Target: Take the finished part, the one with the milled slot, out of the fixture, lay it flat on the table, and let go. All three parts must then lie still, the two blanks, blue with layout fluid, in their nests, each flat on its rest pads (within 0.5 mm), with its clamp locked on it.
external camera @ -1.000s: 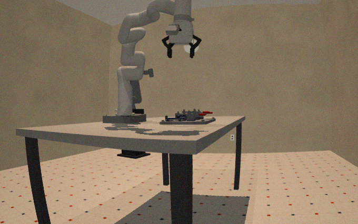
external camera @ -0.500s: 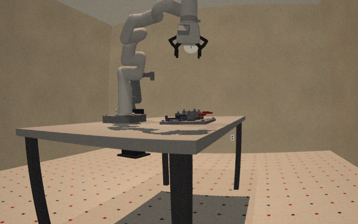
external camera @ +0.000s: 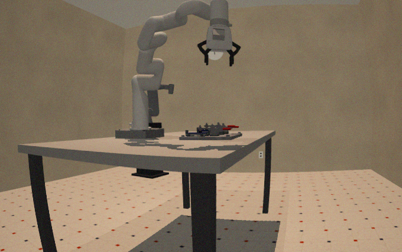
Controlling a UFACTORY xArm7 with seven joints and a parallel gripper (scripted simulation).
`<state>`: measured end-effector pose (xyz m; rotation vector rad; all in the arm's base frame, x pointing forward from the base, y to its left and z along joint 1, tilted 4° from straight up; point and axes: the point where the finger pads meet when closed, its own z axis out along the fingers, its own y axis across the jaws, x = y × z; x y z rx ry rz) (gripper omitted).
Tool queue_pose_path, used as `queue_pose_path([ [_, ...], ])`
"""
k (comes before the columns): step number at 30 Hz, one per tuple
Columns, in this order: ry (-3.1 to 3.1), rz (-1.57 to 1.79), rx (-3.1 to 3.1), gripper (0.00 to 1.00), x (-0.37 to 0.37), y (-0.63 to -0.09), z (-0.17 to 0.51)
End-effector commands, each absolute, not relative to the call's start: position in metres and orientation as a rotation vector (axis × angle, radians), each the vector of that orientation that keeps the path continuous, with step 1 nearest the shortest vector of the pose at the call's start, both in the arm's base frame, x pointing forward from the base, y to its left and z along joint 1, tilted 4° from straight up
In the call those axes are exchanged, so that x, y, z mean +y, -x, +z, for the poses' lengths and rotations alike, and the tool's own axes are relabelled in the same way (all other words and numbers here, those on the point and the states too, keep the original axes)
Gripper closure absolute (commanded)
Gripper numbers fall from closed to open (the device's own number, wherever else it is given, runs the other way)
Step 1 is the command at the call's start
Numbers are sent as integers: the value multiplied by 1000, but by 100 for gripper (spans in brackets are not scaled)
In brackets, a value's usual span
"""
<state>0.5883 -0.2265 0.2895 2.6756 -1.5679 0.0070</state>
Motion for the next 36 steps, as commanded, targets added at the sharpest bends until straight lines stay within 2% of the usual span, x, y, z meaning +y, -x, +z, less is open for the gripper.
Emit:
queue_pose_path([
  [1, -2791, 40, -1363, 0, -188, -607, 295],
  [14, -2798, 41, -1348, 0, -185, -608, 295],
  [16, -2876, 62, -1177, 0, -154, -621, 298],
  [36, -2920, 75, -1066, 0, -134, -628, 299],
])
